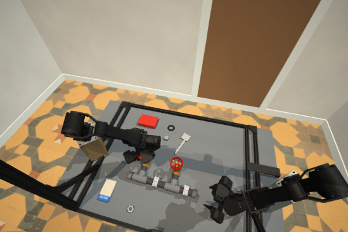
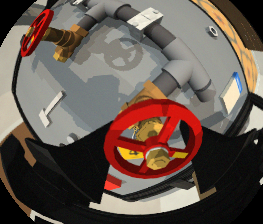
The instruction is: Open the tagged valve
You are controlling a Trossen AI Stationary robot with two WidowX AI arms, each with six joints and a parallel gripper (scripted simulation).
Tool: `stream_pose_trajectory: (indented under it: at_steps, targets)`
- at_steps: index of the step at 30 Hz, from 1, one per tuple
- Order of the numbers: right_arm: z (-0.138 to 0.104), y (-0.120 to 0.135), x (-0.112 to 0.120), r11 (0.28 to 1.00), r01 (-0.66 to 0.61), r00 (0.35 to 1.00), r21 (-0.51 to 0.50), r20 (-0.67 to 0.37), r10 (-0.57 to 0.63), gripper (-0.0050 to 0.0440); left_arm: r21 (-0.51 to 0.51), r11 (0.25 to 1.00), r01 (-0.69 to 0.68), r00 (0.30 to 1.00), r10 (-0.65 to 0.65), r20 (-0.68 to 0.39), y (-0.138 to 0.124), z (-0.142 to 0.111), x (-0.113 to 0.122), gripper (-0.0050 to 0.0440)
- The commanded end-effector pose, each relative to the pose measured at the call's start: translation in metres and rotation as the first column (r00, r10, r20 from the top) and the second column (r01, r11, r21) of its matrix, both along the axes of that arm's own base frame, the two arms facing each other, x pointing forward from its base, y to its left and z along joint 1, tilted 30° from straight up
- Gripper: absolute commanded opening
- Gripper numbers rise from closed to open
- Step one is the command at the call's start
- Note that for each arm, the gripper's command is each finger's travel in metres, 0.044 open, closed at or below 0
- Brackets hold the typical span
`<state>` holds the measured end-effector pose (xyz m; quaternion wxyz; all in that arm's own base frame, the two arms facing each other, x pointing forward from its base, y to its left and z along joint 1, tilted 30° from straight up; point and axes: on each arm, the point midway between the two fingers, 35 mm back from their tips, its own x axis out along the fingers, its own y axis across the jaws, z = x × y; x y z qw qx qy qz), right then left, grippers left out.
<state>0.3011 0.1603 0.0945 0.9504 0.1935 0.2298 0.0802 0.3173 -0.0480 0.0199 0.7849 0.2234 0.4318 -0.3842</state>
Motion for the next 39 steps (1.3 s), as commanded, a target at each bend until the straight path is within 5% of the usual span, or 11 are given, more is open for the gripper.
stream_pose_trajectory:
  at_steps: [1, 8, 10, 18, 22, 24, 30, 37, 39]
  targets:
    - [0.0, 0.0, 0.0, 1.0, 0.0, 1.0, 0.0, 0.0, 0.0, 0.04, 0.001, 1.0, -0.002, 1.0, 0.002, 0.0, 0.0001, -0.0002, -0.0001, 0.0016]
    - [0.0, 0.0, 0.0, 1.0, 0.0, 1.0, 0.0, 0.0, 0.0, 0.04, -0.005, 1.0, -0.014, 1.0, 0.014, -0.007, 0.0, 0.0, 0.0, 0.0]
    - [0.0, 0.0, 0.0, 1.0, 0.0, 1.0, 0.0, 0.0, 0.0, 0.04, -0.045, 0.991, -0.127, 0.99, 0.124, -0.063, 0.0, 0.0, 0.0, 0.0]
    - [0.0, 0.0, 0.0, 1.0, 0.0, 1.0, 0.0, 0.0, 0.0, 0.04, -0.131, 0.82, -0.557, 0.808, 0.499, -0.314, 0.0001, 0.0, 0.0001, 0.0]
    - [0.0, 0.0, 0.0, 1.0, 0.0, 1.0, 0.0, 0.0, 0.0, 0.04, -0.129, 0.681, -0.721, 0.659, 0.618, -0.429, 0.0001, 0.0, 0.0001, 0.0]
    - [0.0, 0.0, 0.0, 1.0, 0.0, 1.0, 0.0, 0.0, 0.0, 0.04, -0.129, 0.681, -0.721, 0.659, 0.618, -0.429, 0.0001, 0.0, 0.0001, 0.0]
    - [0.0, 0.0, 0.0, 1.0, 0.0, 1.0, 0.0, 0.0, 0.0, 0.04, -0.061, 0.371, -0.927, 0.329, 0.722, -0.608, 0.0002, -0.0001, 0.0001, 0.0]
    - [0.0, 0.0, 0.0, 1.0, 0.0, 1.0, 0.0, 0.0, 0.0, 0.04, 0.076, 0.03, -0.997, -0.035, 0.681, -0.731, 0.0002, -0.0001, 0.0, 0.0]
    - [0.0, 0.0, 0.0, 1.0, 0.0, 1.0, 0.0, 0.0, 0.0, 0.04, 0.096, -0.011, -0.995, -0.079, 0.666, -0.741, 0.0003, -0.0001, 0.0, 0.0]
